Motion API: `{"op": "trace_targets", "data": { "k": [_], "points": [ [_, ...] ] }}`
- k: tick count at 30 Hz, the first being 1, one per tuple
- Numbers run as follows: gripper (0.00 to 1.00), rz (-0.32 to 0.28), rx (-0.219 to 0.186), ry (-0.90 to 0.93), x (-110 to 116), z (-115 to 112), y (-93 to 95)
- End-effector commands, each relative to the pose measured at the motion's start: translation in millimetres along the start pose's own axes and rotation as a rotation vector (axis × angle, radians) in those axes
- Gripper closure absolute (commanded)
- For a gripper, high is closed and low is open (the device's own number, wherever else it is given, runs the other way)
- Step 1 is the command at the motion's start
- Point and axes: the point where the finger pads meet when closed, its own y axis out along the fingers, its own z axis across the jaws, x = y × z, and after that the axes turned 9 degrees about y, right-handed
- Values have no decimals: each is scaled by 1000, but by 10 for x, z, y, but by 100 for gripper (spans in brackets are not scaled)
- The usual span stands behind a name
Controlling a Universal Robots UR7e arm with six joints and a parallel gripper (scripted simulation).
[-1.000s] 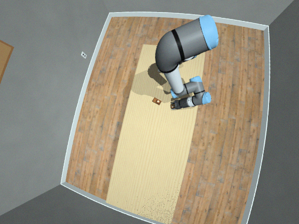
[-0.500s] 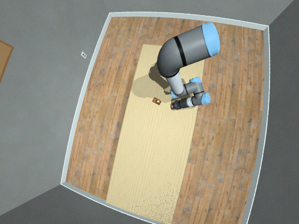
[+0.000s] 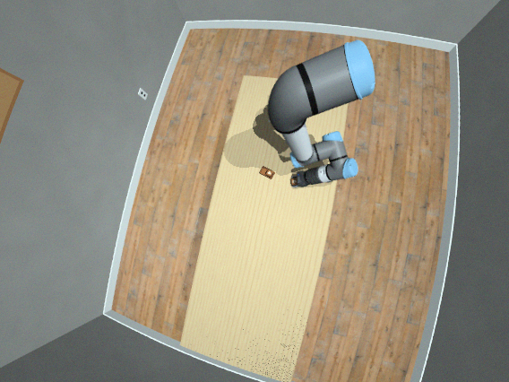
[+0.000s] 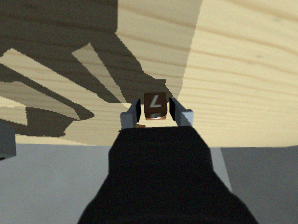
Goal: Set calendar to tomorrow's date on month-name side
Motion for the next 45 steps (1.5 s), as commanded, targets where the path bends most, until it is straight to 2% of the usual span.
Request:
{"op": "trace_targets", "data": {
  "k": [1,26,27,45],
  "points": [
    [13,0,1,1,1,3,-2],
    [13,0,1,1,1,3,-2],
    [43,0,1,1,1,3,-2],
    [43,0,1,1,1,3,-2]
  ]
}}
